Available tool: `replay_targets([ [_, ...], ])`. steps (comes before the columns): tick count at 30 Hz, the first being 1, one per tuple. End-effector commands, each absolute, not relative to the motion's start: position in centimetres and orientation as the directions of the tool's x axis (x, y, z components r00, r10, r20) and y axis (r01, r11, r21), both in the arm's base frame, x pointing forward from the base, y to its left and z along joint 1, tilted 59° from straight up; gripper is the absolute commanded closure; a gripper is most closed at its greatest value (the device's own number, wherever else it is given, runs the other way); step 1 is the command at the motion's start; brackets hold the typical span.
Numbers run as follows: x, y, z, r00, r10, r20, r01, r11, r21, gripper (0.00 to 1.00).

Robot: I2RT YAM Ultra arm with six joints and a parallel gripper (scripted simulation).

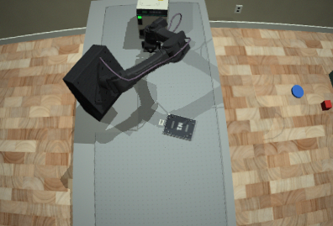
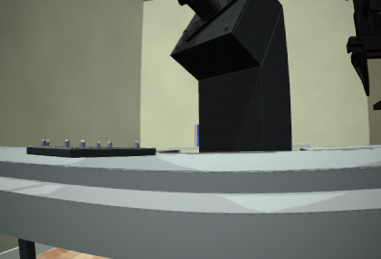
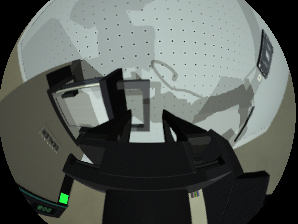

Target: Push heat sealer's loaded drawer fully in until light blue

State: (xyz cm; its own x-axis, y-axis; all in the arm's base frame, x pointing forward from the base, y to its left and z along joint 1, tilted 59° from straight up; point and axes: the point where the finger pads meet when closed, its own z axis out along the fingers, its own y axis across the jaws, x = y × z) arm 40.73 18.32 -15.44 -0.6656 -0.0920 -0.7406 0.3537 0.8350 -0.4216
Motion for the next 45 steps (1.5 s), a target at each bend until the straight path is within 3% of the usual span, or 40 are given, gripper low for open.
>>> replay_targets([
  [1, 39.6, 19.7, -14.4, -0.658, -0.117, -0.744, 0.336, 0.839, -0.429, 0.55],
  [45, 38.4, 21.6, -13.1, -0.651, -0.110, -0.751, 0.338, 0.844, -0.416, 0.55],
])
